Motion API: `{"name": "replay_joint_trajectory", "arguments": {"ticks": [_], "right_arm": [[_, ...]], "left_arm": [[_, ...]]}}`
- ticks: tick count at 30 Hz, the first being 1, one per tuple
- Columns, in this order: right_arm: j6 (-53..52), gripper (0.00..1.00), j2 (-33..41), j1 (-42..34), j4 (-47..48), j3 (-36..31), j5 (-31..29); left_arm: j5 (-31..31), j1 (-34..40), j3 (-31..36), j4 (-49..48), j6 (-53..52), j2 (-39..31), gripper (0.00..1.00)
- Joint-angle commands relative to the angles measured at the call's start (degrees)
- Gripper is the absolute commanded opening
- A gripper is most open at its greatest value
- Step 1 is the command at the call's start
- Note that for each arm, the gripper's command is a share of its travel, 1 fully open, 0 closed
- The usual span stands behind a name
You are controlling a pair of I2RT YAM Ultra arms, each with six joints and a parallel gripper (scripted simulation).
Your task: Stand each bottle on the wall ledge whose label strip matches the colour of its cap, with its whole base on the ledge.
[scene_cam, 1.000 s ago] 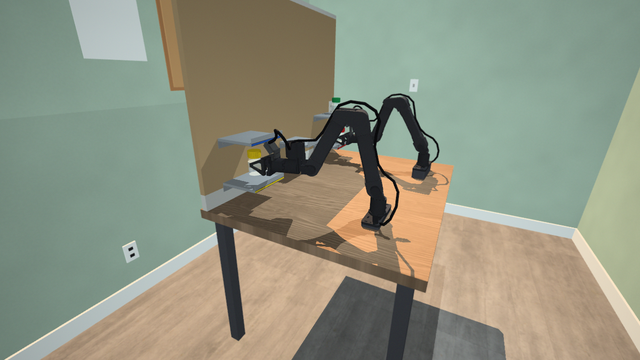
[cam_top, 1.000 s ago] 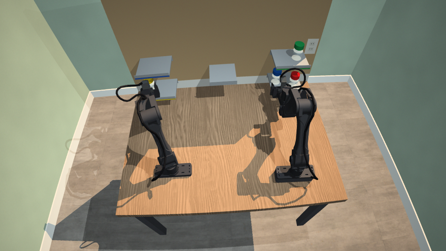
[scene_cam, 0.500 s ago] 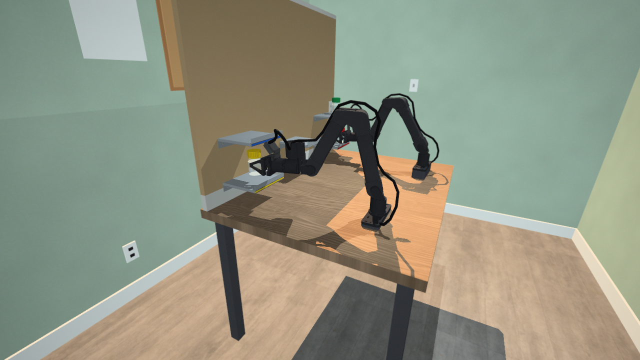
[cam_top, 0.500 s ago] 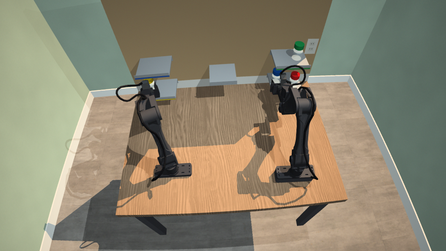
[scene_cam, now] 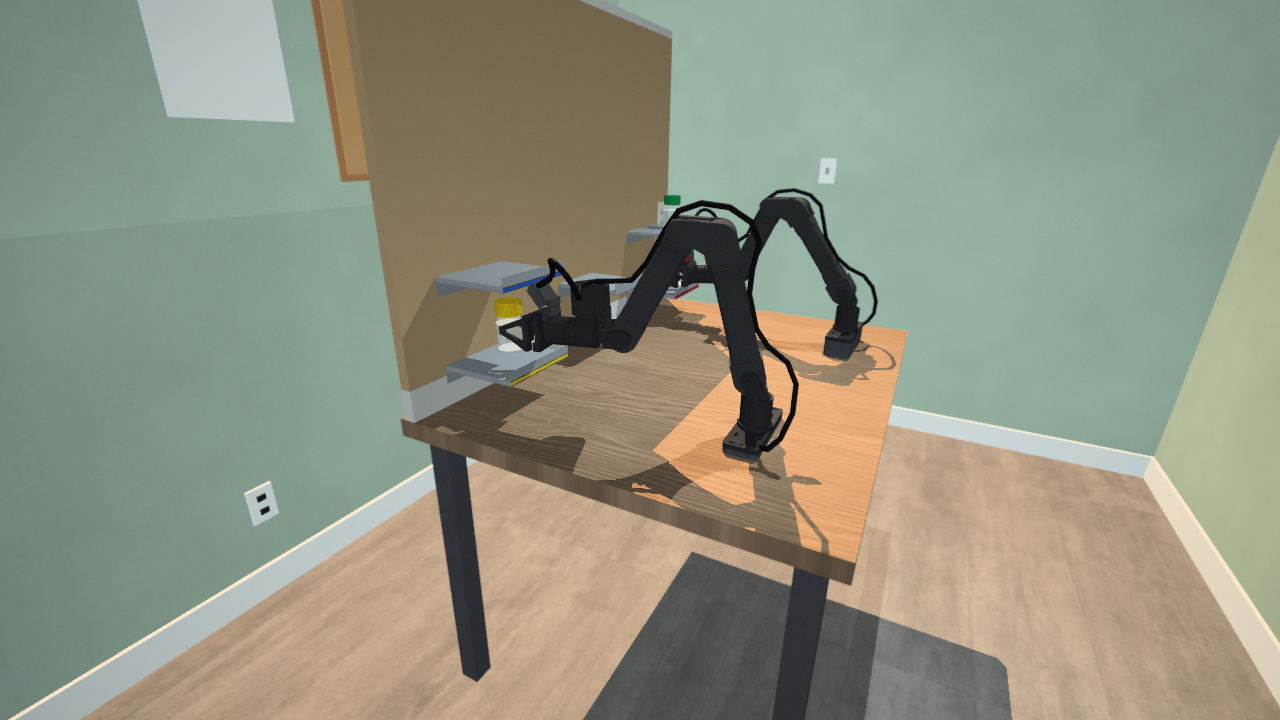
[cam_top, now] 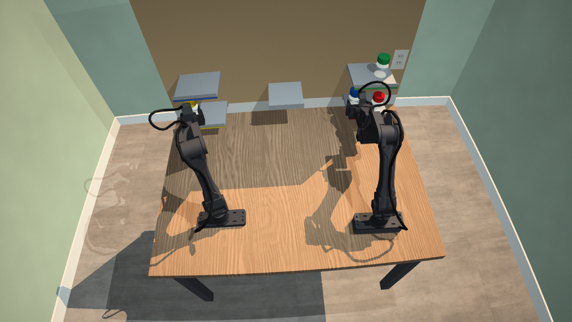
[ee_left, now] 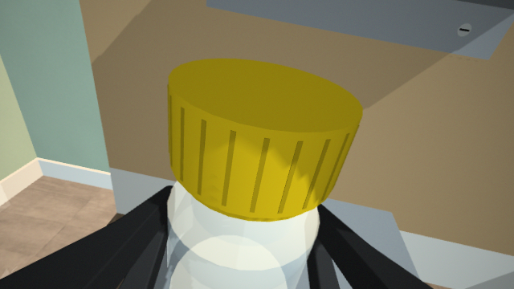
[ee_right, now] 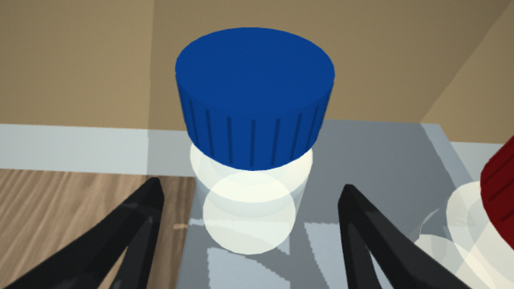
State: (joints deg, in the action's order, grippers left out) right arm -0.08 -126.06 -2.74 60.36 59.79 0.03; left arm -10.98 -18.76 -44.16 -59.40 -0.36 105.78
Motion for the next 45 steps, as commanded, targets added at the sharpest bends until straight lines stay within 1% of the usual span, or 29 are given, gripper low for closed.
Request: {"name": "replay_joint_trajectory", "arguments": {"ticks": [1,5,8,13,16,21,22,23,24,25,27,28,30,31,37,41,42,45], "right_arm": [[0.3,0.81,-0.8,0.3,-1.5,2.6,0.3],[0.3,0.81,-1.3,0.3,-1.9,3.4,0.3],[0.3,0.81,-2.0,0.3,-2.4,4.7,0.3],[0.3,0.81,-2.9,0.3,-3.1,6.3,0.3],[0.3,0.81,-2.9,0.3,-3.2,6.3,0.2],[0.3,0.81,-2.8,0.3,-3.2,6.4,0.2],[0.3,0.72,-2.8,0.3,-3.2,6.4,0.2],[0.3,0.72,-2.8,0.3,-3.2,6.4,0.2],[0.3,0.72,-2.8,0.3,-3.2,6.4,0.2],[0.3,0.68,-2.8,0.3,-3.2,6.4,0.2],[0.3,0.68,-2.8,0.3,-3.2,6.4,0.2],[0.3,0.64,-2.7,0.2,-3.1,6.3,0.2],[0.3,0.64,-2.3,0.2,-2.4,5.6,0.2],[0.3,0.60,-2.3,0.2,-2.4,5.5,0.1],[0.2,0.57,-2.2,0.1,-2.3,6.1,0.0],[0.2,0.51,-2.1,0.1,-2.3,5.4,0.0],[0.2,0.47,-2.0,0.1,-2.1,5.3,0.0],[0.2,0.47,-2.0,0.1,-2.2,5.3,0.0]], "left_arm": [[0.1,0.3,-2.3,-2.6,-0.1,-0.9,0.52],[0.1,0.3,-2.3,-2.6,-0.1,-0.9,0.52],[0.2,0.3,-2.0,-4.9,-0.1,-0.7,0.52],[0.2,0.3,-0.6,-11.5,-0.1,2.6,0.52],[0.2,0.3,-0.9,-8.6,-0.1,3.7,0.52],[0.2,0.7,-0.5,-11.2,0.0,4.0,0.52],[0.2,0.7,-0.3,-12.6,0.0,4.8,0.52],[0.2,0.7,0.1,-13.9,0.0,5.9,0.52],[0.2,0.7,0.7,-13.2,0.0,7.0,0.52],[0.2,0.7,0.7,-13.2,0.0,7.4,0.52],[0.2,0.7,0.7,-13.4,0.0,7.6,0.52],[0.2,0.7,0.7,-14.6,0.0,7.7,0.52],[0.2,0.7,0.9,-16.0,0.0,8.7,0.52],[0.2,0.7,1.0,-16.1,0.0,9.1,0.52],[0.2,0.7,0.4,-15.6,0.0,8.8,0.52],[0.2,0.7,0.3,-15.7,0.0,8.8,0.52],[0.2,0.7,0.3,-15.7,0.0,8.8,0.52],[0.2,0.7,0.3,-15.7,0.0,8.8,0.52]]}}
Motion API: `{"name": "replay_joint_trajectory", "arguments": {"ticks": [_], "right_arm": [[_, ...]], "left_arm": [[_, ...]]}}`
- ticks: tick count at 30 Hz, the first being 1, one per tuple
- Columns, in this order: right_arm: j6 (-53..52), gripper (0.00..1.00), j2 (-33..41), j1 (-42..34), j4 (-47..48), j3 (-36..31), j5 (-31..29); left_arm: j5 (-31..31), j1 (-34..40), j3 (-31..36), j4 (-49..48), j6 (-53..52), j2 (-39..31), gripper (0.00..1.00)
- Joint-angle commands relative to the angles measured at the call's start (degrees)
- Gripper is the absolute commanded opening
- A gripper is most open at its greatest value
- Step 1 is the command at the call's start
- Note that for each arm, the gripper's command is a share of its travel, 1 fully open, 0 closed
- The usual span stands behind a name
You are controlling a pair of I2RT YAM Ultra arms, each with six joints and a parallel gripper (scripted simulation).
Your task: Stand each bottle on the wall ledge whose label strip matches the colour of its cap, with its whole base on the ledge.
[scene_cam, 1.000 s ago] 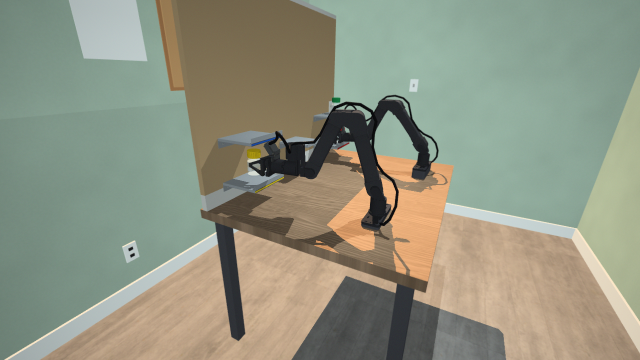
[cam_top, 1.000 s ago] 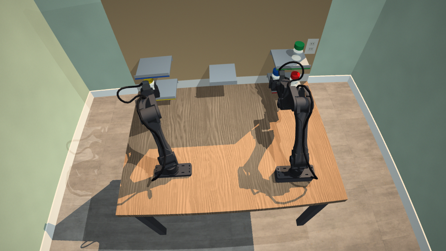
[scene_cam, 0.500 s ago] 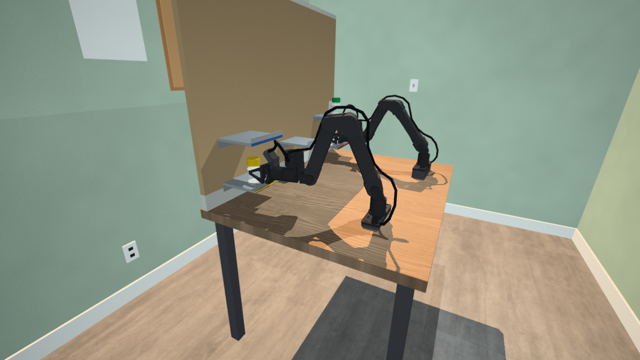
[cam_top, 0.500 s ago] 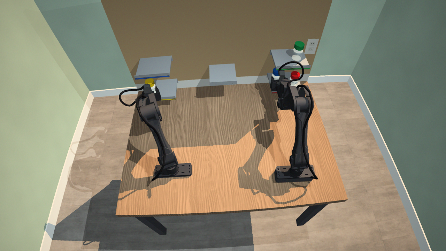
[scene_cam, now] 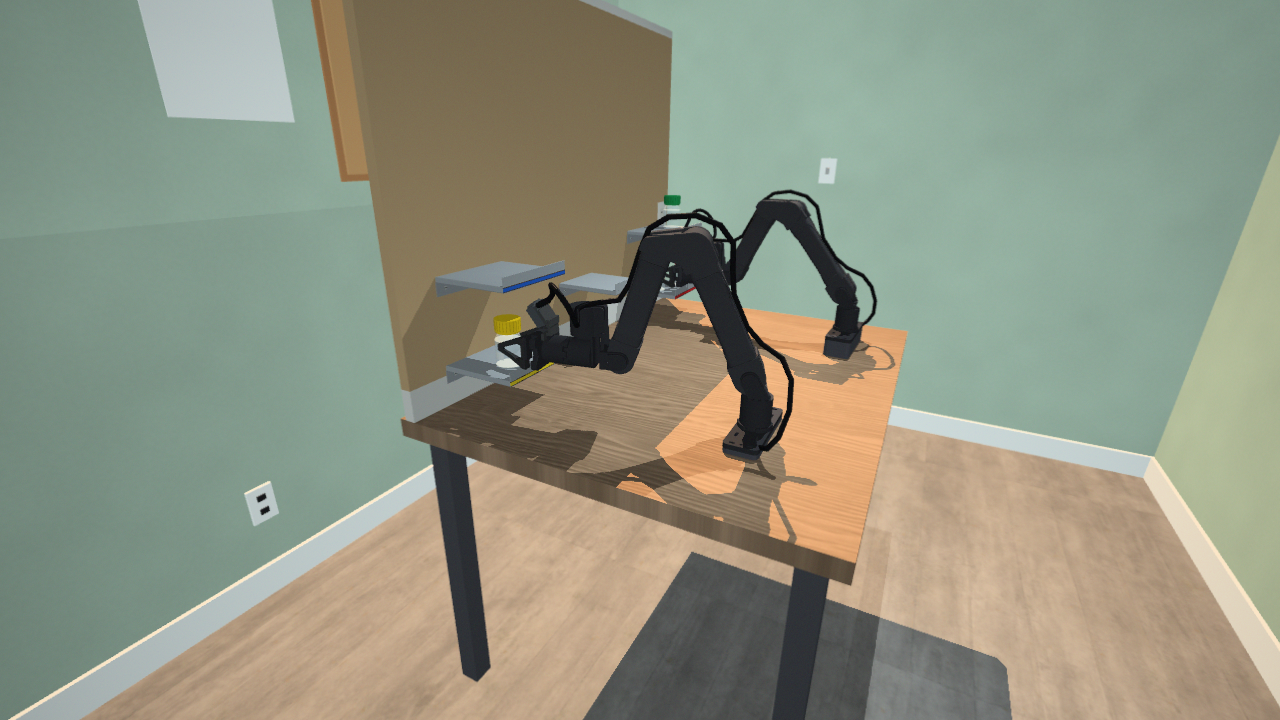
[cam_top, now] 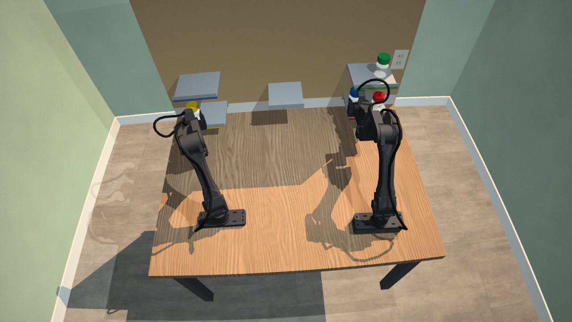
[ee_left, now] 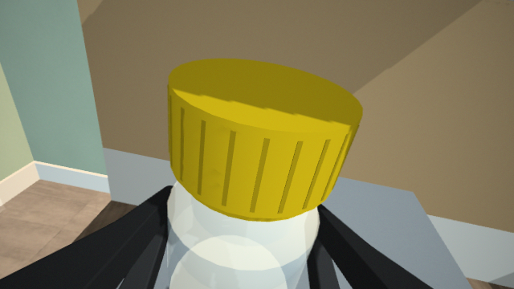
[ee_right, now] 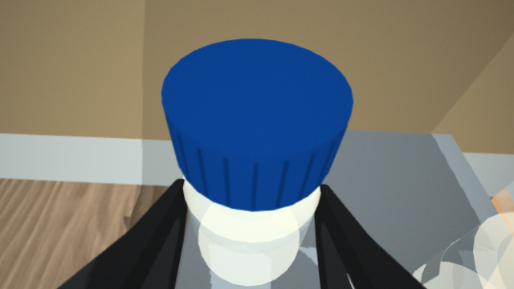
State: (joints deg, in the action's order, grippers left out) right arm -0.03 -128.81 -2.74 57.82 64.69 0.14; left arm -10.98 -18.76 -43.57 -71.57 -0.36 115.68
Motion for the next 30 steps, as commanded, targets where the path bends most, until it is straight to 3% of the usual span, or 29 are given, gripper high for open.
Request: {"name": "replay_joint_trajectory", "arguments": {"ticks": [1,2,3,4,5,15,17,30], "right_arm": [[0.2,0.47,0.8,0.1,0.4,0.4,-0.1],[0.2,0.47,0.8,0.1,0.4,0.4,-0.1],[0.2,0.35,0.8,0.1,0.4,0.4,-0.1],[0.2,0.47,0.9,0.1,0.6,0.4,-0.1],[0.2,0.50,0.9,0.1,0.5,0.4,-0.1],[0.2,0.50,1.1,0.1,-1.3,-1.4,-0.5],[0.2,0.50,1.1,0.1,-1.3,-1.4,-0.5],[0.0,0.50,3.1,0.1,-1.4,-7.8,-0.5]], "left_arm": [[0.2,0.7,-0.3,-3.5,0.0,-1.1,0.52],[0.2,0.7,-0.3,-3.5,0.0,-1.1,0.52],[0.2,0.7,-0.3,-3.5,0.0,-1.1,0.52],[0.2,0.7,0.1,-5.0,0.3,-1.6,0.52],[0.3,0.7,1.0,-5.6,0.6,-1.6,0.52],[0.2,0.7,2.0,-4.8,0.3,-1.0,0.52],[0.2,0.7,2.0,-4.8,0.3,-1.0,0.72],[-0.7,-0.6,6.3,-7.5,0.8,-3.9,0.72]]}}
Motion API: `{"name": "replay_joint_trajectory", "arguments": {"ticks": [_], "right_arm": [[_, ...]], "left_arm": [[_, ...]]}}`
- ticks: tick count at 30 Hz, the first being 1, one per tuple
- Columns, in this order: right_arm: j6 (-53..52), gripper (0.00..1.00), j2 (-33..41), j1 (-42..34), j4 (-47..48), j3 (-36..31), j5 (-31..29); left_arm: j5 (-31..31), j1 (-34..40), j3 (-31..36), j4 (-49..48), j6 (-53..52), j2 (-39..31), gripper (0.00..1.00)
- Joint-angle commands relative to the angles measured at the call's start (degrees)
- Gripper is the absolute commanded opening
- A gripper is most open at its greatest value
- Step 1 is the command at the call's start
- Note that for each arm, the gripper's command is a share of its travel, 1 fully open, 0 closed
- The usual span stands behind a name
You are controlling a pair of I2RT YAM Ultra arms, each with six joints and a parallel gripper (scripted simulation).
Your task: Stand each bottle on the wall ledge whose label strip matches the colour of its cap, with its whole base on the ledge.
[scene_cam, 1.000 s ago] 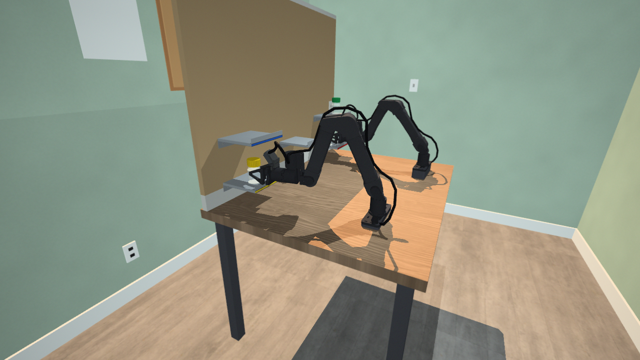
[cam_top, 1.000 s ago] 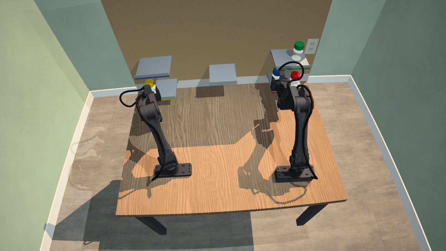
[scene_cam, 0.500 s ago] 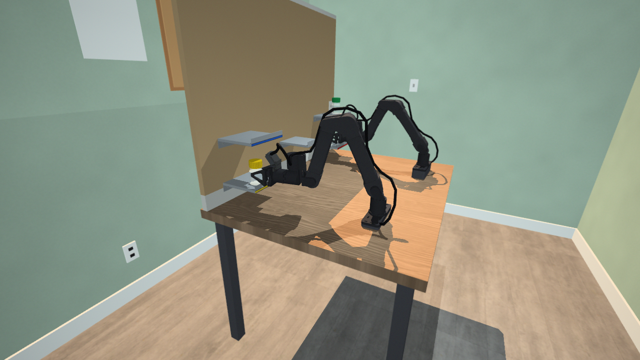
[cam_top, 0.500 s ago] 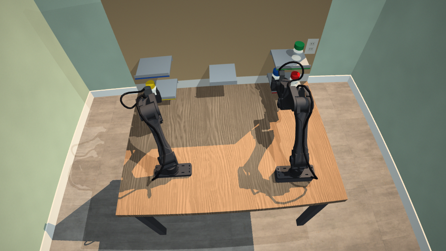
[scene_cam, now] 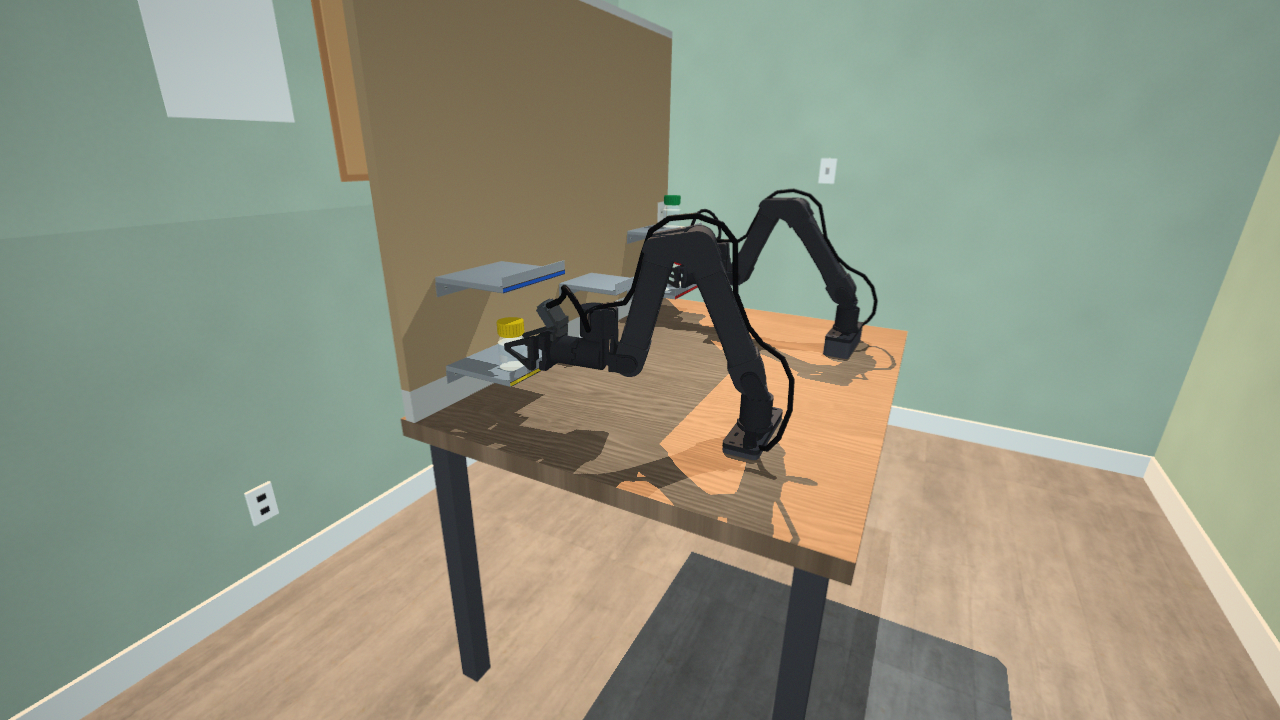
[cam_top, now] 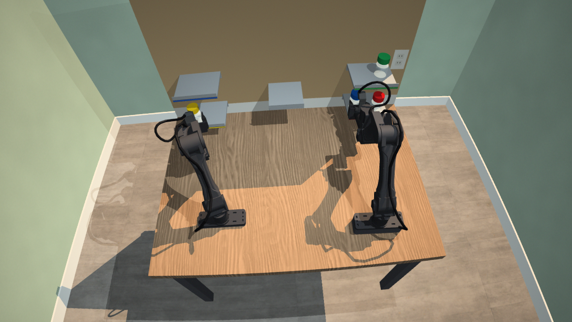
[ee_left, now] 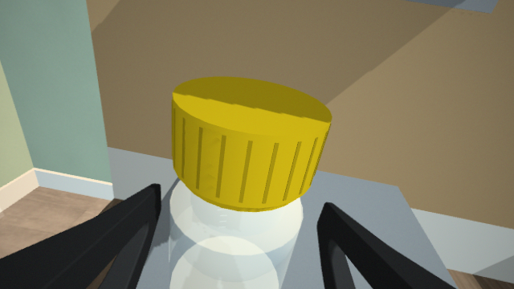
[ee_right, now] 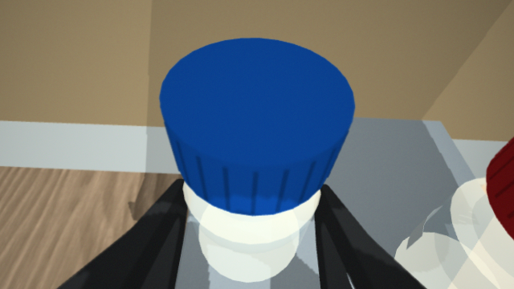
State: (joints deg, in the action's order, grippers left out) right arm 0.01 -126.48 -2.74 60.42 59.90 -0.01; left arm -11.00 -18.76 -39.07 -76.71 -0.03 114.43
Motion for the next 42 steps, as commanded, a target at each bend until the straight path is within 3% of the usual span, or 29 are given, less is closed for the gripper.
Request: {"name": "replay_joint_trajectory", "arguments": {"ticks": [1,7,18,23,24,25,26,33,42], "right_arm": [[0.0,0.50,1.1,0.1,-3.8,-3.6,-0.1],[0.0,0.50,2.1,0.0,-2.2,-6.3,0.2],[0.0,0.50,5.1,0.1,4.8,-8.5,0.2],[0.0,0.50,5.2,0.1,4.4,-8.7,0.2],[0.0,0.50,5.2,0.1,4.4,-8.7,0.1],[0.0,0.50,5.2,0.1,4.4,-8.7,0.1],[0.0,0.50,5.2,0.1,4.4,-8.7,0.1],[0.0,0.50,5.2,0.1,4.4,-8.7,0.1],[0.0,0.50,5.2,0.1,4.4,-8.7,0.1]], "left_arm": [[-0.8,-0.7,2.4,-2.6,0.3,-3.0,0.72],[-2.0,-1.9,5.8,-4.1,0.5,-4.8,0.72],[-5.6,-5.5,21.7,-11.2,0.2,-13.5,0.72],[-5.4,-5.2,21.1,-10.1,-0.2,-13.1,0.72],[-5.4,-5.2,21.1,-9.8,-0.3,-13.1,0.84],[-5.4,-5.5,21.1,-8.1,-0.4,-13.6,0.95],[-5.9,-5.5,21.1,-7.1,-0.5,-13.9,1.00],[-6.4,-5.8,21.3,3.5,-1.1,-19.2,1.00],[-7.9,-7.0,17.6,31.9,-3.0,-40.8,1.00]]}}
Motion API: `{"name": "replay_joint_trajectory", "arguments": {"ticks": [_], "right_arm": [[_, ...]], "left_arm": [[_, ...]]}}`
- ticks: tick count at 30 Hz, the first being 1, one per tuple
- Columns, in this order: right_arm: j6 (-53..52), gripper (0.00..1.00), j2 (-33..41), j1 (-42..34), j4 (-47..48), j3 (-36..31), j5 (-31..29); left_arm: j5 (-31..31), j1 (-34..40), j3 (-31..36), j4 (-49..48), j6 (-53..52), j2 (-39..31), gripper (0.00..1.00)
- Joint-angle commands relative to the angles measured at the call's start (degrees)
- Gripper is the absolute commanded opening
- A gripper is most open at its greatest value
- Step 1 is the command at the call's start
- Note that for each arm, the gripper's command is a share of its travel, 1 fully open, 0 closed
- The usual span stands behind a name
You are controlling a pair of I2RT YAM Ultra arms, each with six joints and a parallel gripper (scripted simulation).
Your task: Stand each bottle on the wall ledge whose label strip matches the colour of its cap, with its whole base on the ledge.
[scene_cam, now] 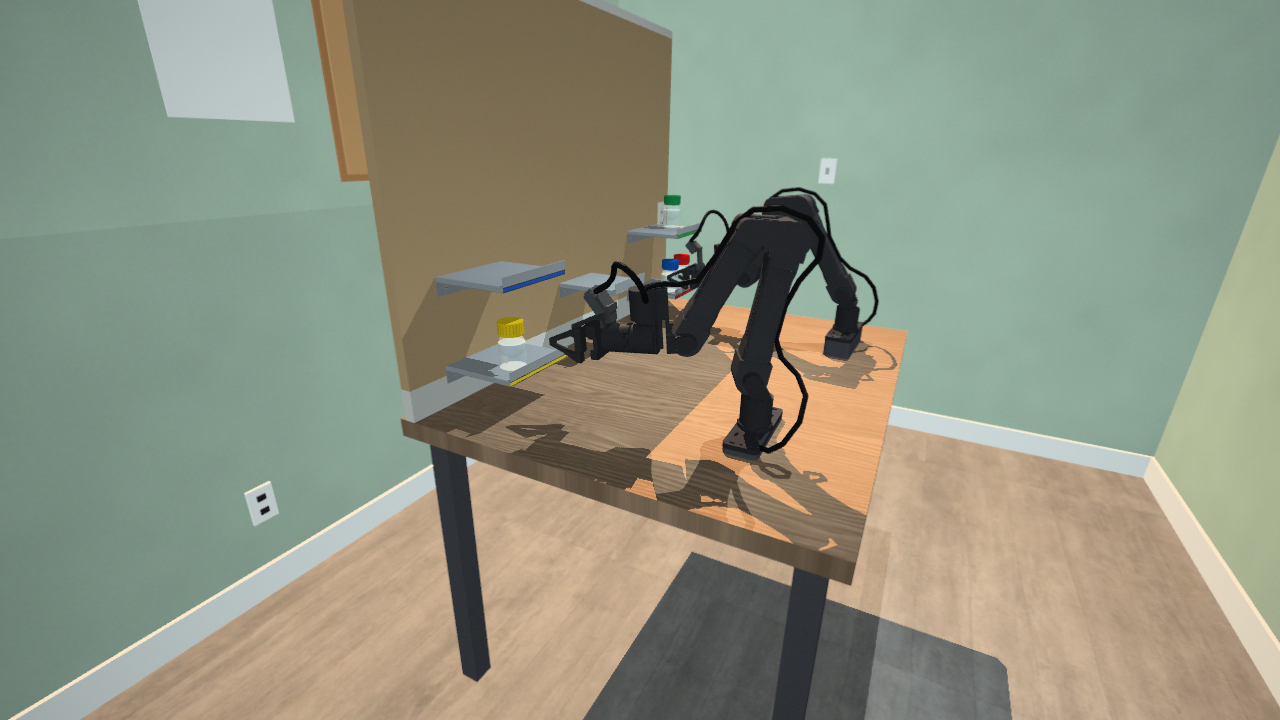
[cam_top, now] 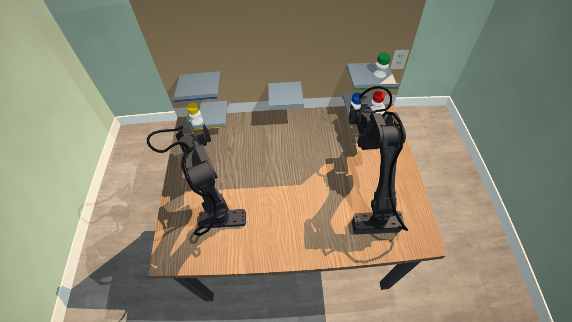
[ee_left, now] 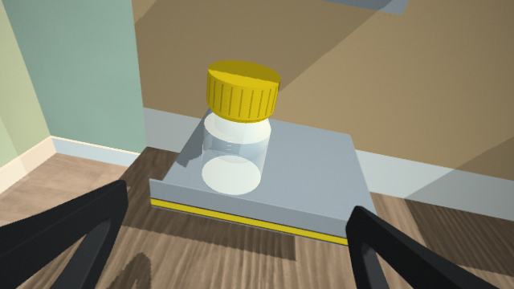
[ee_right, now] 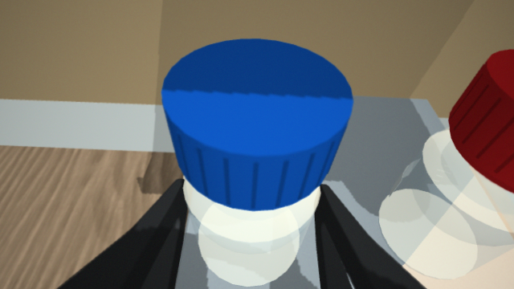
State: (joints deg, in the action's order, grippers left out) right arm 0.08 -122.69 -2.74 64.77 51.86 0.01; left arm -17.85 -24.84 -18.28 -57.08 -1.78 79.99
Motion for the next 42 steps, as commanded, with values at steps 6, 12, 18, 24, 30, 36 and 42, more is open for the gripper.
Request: {"name": "replay_joint_trajectory", "arguments": {"ticks": [6,12,18,24,30,36,42], "right_arm": [[-0.1,0.50,1.5,0.1,0.0,-0.7,0.1],[-0.1,0.50,1.5,0.1,0.0,-0.7,0.1],[-0.1,0.50,1.5,0.1,0.0,-0.7,0.1],[-0.1,0.50,1.5,0.1,0.0,-0.7,0.1],[-0.1,0.50,1.5,0.1,0.0,-0.7,0.1],[-0.1,0.50,1.5,0.1,0.0,-0.7,0.1],[-0.1,0.50,1.5,0.1,0.0,-0.7,0.1]], "left_arm": [[-1.9,-1.8,-9.5,30.7,-3.0,-17.4,1.00],[-3.0,-3.0,-17.9,50.9,-5.2,-26.1,1.00],[-2.9,-3.8,-30.3,67.2,-7.9,-25.1,1.00],[-3.0,-4.1,-42.6,75.7,-9.5,-23.1,1.00],[-3.2,-4.7,-57.0,84.1,-11.0,-20.5,1.00],[-3.4,-5.0,-63.1,86.3,-11.6,-18.4,1.00],[-3.2,-5.0,-63.4,86.6,-11.6,-18.2,1.00]]}}
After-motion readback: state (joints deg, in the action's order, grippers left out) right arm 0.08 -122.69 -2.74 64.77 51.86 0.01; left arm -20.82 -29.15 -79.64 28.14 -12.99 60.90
